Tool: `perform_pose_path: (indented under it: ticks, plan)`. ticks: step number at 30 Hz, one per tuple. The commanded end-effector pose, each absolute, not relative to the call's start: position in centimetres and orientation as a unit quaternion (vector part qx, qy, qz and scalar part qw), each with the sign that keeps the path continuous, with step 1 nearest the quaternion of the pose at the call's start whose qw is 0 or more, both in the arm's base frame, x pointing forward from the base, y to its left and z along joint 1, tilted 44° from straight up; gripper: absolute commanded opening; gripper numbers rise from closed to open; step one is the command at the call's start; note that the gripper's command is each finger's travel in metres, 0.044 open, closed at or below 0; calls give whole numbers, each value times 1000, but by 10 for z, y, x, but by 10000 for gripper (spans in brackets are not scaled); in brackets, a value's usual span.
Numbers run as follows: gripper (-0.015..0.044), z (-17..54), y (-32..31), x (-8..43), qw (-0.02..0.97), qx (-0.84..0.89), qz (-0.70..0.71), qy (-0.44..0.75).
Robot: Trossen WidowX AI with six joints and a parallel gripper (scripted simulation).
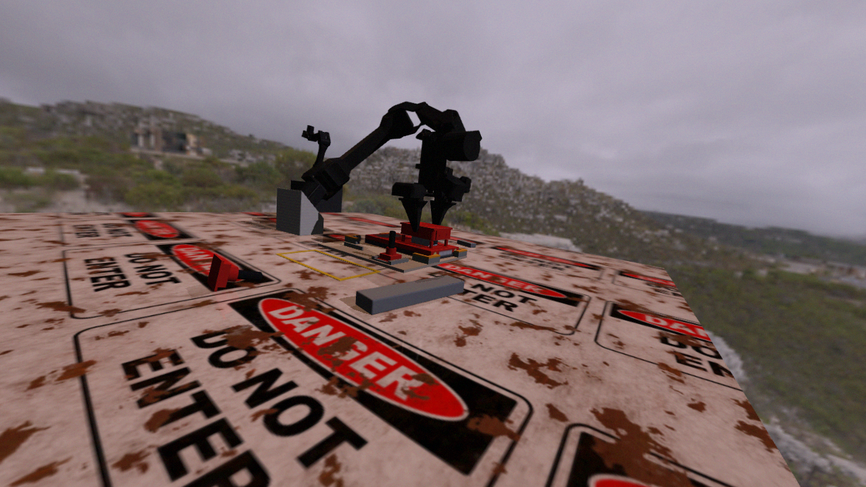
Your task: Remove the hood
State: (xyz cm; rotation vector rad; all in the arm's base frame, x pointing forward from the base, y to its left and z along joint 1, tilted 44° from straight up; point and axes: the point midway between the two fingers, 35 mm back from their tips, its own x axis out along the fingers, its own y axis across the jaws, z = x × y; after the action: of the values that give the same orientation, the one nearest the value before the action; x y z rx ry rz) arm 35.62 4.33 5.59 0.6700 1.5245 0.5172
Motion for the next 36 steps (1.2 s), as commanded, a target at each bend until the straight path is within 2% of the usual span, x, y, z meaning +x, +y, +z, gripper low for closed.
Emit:
perform_pose_path:
  ticks: [1,24,36]
  plan:
    - [0,58,41,357,645,291,227,669]
    - [0,94,7,356,645,290,226,670]
    - [0,55,-34,354,645,294,210,673]
